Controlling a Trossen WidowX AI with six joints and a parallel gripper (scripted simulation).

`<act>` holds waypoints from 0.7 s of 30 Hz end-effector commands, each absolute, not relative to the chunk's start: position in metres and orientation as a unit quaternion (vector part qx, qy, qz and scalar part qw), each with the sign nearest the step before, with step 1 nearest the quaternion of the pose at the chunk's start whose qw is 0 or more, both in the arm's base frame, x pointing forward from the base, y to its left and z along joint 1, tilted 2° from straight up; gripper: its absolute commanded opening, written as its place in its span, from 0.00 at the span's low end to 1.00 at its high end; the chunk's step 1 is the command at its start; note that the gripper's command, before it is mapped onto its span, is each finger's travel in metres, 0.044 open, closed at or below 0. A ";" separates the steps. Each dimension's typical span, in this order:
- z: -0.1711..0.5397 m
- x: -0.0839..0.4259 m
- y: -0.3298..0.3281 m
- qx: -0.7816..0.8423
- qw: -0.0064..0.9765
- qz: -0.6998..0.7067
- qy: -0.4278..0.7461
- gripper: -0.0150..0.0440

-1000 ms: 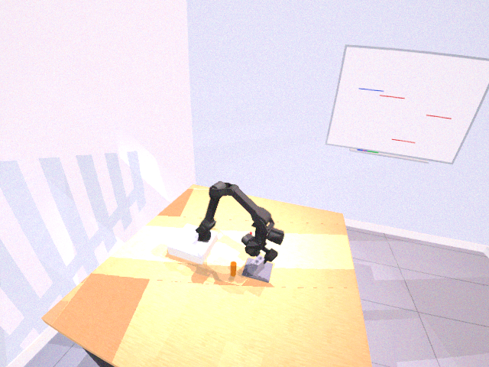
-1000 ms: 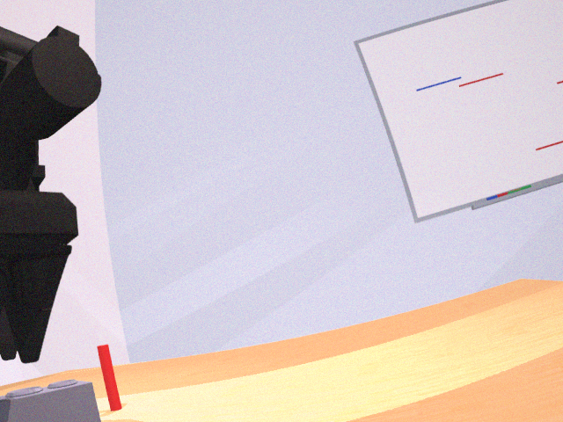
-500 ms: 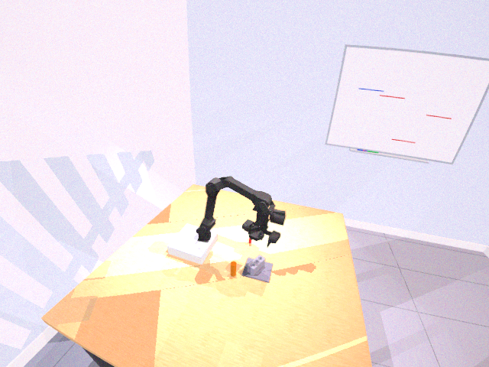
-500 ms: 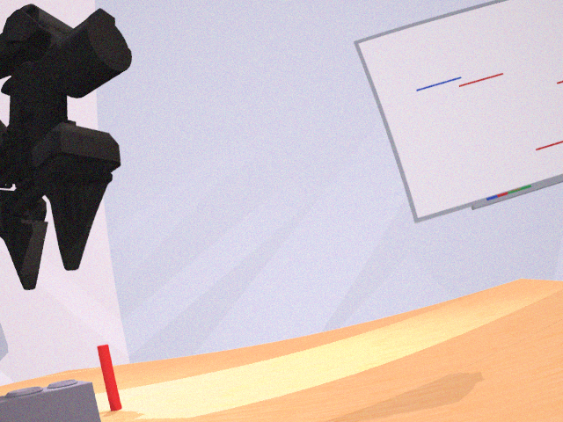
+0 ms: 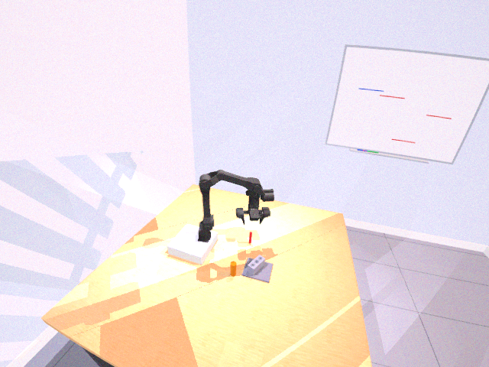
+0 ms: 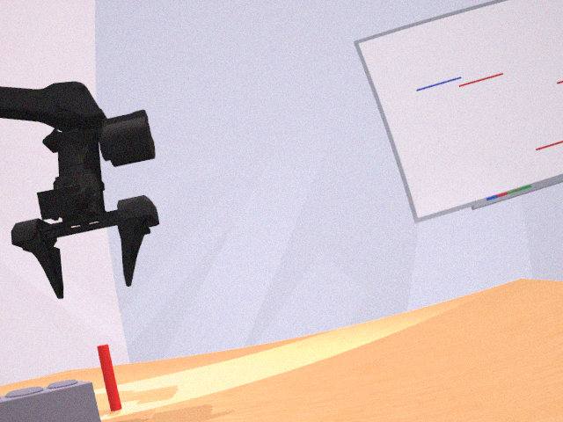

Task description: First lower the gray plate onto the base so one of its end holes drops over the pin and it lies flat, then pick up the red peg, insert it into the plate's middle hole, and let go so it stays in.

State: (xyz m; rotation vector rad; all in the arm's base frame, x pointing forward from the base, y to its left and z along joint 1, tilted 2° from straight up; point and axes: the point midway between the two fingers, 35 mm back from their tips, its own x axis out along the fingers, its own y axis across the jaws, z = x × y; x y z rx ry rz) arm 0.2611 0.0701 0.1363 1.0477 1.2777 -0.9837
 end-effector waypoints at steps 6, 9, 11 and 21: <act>0.104 0.260 0.072 0.438 0.579 -0.414 0.550 1.00; 0.102 0.260 0.072 0.438 0.579 -0.414 0.550 1.00; 0.097 0.260 0.072 0.438 0.579 -0.414 0.550 1.00; 0.081 0.261 0.073 0.438 0.579 -0.414 0.550 1.00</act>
